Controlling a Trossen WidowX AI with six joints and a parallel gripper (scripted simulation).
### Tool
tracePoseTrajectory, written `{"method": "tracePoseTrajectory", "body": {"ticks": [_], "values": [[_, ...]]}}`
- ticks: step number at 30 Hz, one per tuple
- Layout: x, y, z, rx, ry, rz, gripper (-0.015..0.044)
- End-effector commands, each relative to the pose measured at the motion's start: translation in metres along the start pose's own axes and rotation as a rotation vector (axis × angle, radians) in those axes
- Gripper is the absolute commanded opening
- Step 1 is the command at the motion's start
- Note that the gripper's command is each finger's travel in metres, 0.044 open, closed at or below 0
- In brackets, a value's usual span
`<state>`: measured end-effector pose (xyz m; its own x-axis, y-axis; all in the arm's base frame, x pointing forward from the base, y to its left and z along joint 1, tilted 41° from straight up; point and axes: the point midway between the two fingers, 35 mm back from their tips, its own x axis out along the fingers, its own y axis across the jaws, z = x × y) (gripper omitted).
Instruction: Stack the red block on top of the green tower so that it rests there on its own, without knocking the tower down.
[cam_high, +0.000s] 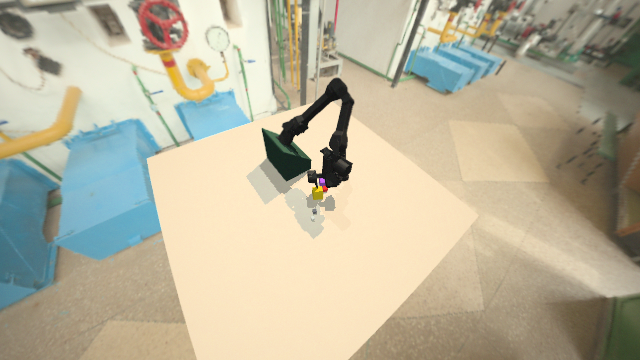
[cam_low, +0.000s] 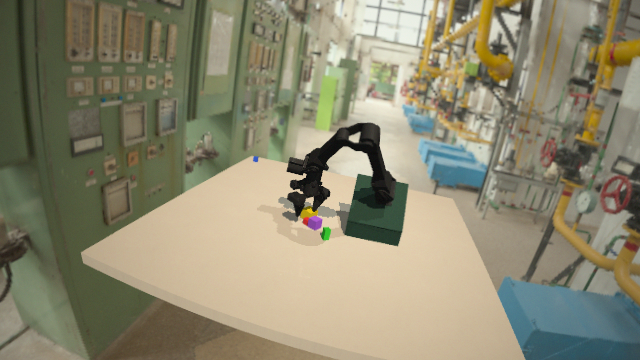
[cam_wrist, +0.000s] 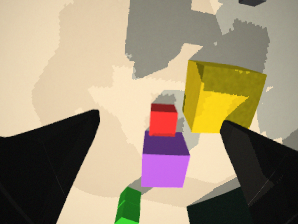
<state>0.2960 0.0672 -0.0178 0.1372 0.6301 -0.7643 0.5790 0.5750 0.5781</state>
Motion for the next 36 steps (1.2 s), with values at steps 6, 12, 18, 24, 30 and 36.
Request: {"method": "tracePoseTrajectory", "body": {"ticks": [6,12,18,24,30,36], "values": [[0.027,0.002,-0.010,-0.054,0.064,-0.005,0.0440],[0.027,0.002,-0.010,-0.054,0.064,-0.005,0.0440],[0.027,0.002,-0.010,-0.054,0.064,-0.005,0.0440],[-0.028,0.001,0.005,-0.006,-0.011,-0.001,0.0440],[-0.040,0.000,0.005,-0.006,-0.011,-0.001,0.0440],[-0.041,0.002,-0.004,-0.051,0.056,-0.007,0.0440]]}}
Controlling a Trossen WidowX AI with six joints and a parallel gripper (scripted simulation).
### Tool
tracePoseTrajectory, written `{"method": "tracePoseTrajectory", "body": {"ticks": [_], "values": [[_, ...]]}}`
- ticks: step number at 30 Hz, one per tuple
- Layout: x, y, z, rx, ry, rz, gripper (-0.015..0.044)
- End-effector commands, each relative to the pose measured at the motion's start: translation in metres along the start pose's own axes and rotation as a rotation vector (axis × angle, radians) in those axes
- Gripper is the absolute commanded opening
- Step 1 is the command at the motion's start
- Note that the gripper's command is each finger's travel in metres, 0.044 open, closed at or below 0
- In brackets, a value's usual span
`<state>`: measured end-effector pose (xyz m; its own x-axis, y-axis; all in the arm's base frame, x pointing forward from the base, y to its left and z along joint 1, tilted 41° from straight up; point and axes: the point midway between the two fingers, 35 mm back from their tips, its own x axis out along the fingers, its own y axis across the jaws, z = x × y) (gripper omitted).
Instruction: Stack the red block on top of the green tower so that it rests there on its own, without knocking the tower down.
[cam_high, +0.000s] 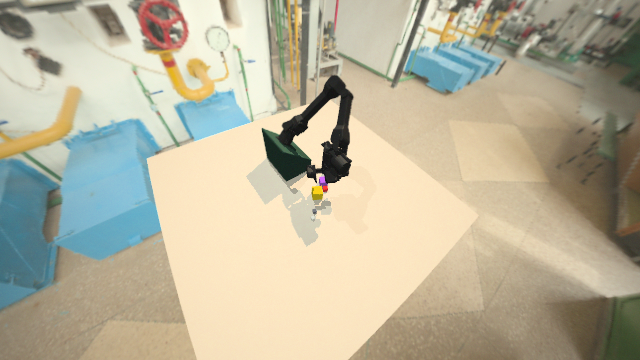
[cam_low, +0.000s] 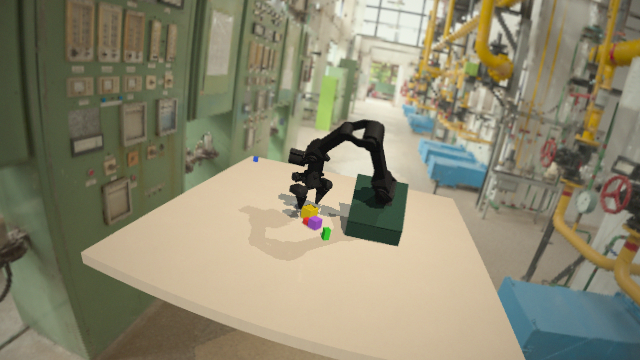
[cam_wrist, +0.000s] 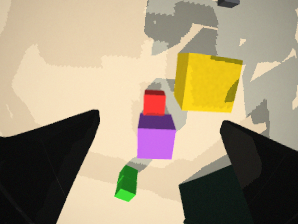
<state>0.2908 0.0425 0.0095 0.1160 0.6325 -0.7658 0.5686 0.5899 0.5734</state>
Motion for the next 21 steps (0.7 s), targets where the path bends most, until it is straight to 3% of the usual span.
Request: {"method": "tracePoseTrajectory", "body": {"ticks": [1,7,13,21], "values": [[-0.003,0.004,-0.006,-0.040,0.044,0.004,0.0440],[0.001,0.004,-0.006,-0.040,0.044,0.004,0.0440],[0.033,0.004,-0.008,-0.040,0.045,0.005,0.0440],[0.034,0.004,-0.008,-0.040,0.045,0.005,0.0440]]}}
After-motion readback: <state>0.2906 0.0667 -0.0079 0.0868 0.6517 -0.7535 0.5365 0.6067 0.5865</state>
